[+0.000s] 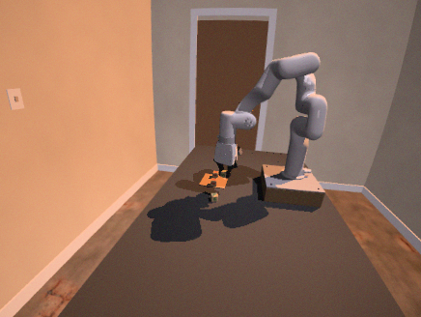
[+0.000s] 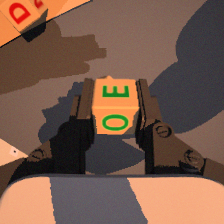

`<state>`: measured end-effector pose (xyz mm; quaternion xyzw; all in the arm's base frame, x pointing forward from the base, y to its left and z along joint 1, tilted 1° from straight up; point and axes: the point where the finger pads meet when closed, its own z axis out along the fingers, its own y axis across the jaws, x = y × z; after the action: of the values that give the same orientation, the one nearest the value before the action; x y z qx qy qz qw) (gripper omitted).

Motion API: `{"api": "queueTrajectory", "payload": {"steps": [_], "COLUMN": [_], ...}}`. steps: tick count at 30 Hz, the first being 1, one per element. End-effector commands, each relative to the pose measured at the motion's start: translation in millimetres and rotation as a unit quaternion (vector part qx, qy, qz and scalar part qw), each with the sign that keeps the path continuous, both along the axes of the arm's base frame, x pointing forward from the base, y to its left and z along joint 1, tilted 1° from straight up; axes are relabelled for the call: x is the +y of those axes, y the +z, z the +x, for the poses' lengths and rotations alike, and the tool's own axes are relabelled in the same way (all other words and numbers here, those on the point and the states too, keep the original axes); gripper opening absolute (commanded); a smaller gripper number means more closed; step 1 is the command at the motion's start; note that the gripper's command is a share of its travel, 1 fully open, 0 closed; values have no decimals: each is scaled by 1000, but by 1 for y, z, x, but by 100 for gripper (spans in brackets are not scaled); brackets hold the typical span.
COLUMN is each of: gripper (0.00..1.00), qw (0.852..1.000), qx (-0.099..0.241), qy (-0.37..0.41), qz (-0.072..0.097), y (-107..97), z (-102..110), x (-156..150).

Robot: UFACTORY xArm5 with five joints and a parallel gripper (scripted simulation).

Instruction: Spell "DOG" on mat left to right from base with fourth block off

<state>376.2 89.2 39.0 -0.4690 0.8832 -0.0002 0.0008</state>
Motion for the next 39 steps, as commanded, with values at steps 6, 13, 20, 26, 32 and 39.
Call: {"api": "queueTrajectory", "payload": {"steps": [6,13,20,26,32,39], "gripper": [27,27,27,27,27,27], "qw": [1000,998,992,977,970,970], "qx": [0,-1,-2,-2,-2,-2], "qy": [0,65,127,214,243,243], "qz": [0,0,0,-1,-2,-2], "y": [3,5,7,9,10,10], "z": [0,17,30,43,46,46], "x": [0,-32,-66,-115,-133,-133]}}
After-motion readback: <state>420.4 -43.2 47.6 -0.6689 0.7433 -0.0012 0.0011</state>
